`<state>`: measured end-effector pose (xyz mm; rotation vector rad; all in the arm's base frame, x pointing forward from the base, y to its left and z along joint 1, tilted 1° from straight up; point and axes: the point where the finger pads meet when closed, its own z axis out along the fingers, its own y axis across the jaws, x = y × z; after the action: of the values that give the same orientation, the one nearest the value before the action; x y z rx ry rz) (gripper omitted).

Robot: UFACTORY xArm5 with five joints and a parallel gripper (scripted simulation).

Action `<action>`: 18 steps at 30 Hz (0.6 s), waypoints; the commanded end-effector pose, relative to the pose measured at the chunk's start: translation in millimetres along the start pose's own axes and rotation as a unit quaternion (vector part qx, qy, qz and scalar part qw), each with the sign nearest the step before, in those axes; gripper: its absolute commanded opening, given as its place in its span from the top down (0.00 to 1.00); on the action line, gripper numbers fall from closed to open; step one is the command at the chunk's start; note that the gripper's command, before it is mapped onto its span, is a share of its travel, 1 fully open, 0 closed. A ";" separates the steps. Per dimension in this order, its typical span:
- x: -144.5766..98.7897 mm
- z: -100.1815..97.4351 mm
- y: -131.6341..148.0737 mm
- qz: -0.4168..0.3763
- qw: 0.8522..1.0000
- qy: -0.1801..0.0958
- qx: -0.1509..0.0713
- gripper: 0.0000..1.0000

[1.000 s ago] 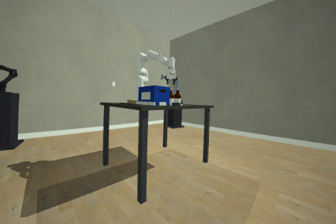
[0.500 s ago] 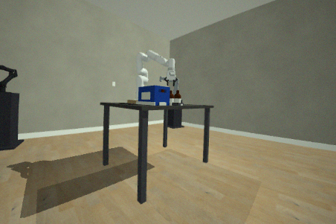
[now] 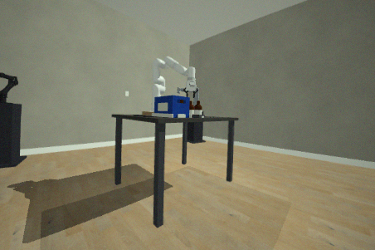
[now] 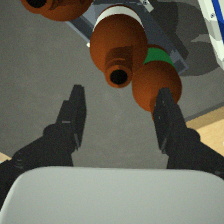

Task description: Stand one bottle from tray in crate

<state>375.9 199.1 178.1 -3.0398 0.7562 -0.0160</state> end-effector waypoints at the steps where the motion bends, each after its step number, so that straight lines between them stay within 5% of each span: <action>1: 0.9 2.7 -1.1 0.000 1.000 0.001 0.002 0.35; 18: 1.3 11.9 -1.4 0.000 1.000 0.001 0.002 0.35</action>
<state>376.8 199.3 165.3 -3.0397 0.7562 -0.0162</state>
